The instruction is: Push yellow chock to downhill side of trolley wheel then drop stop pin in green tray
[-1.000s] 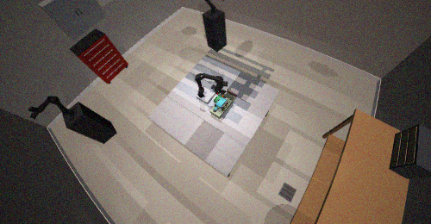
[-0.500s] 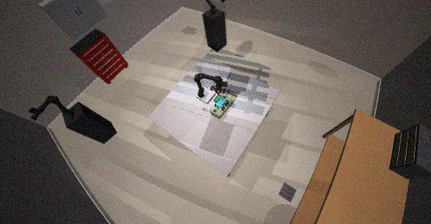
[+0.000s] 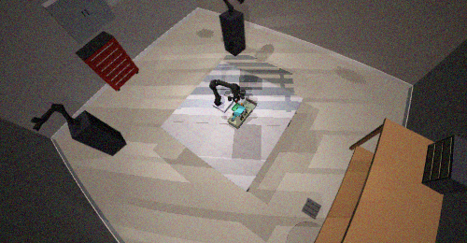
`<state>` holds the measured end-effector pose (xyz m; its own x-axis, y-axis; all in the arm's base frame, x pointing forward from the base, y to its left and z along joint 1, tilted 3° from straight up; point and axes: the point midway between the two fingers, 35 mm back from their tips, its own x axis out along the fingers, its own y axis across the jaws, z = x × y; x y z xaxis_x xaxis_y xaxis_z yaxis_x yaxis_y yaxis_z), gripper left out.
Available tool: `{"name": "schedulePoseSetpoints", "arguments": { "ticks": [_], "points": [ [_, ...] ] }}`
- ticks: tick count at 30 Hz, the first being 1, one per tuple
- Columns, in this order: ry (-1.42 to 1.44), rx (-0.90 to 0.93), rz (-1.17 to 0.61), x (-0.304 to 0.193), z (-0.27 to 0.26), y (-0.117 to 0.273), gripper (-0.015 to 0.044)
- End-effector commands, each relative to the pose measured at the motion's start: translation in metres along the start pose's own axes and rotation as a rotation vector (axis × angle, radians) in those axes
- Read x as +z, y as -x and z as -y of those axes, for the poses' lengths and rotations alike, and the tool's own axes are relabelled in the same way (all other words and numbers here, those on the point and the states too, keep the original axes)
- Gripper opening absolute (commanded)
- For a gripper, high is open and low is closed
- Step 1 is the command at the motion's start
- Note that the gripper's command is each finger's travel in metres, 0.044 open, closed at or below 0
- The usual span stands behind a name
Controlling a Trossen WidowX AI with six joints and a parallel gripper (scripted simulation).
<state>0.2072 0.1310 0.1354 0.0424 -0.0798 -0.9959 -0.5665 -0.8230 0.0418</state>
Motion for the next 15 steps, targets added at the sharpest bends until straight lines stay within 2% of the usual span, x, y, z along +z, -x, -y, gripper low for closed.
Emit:
{"name": "schedulePoseSetpoints", "arguments": {
  "ticks": [1, 15],
  "points": [
    [0.124, -0.01, 0.023, 0.0004, -0.002, -0.0021, 0.0],
    [0.543, -0.082, 0.068, -0.0021, -0.0034, -0.0018, 0.0]
  ]
}}
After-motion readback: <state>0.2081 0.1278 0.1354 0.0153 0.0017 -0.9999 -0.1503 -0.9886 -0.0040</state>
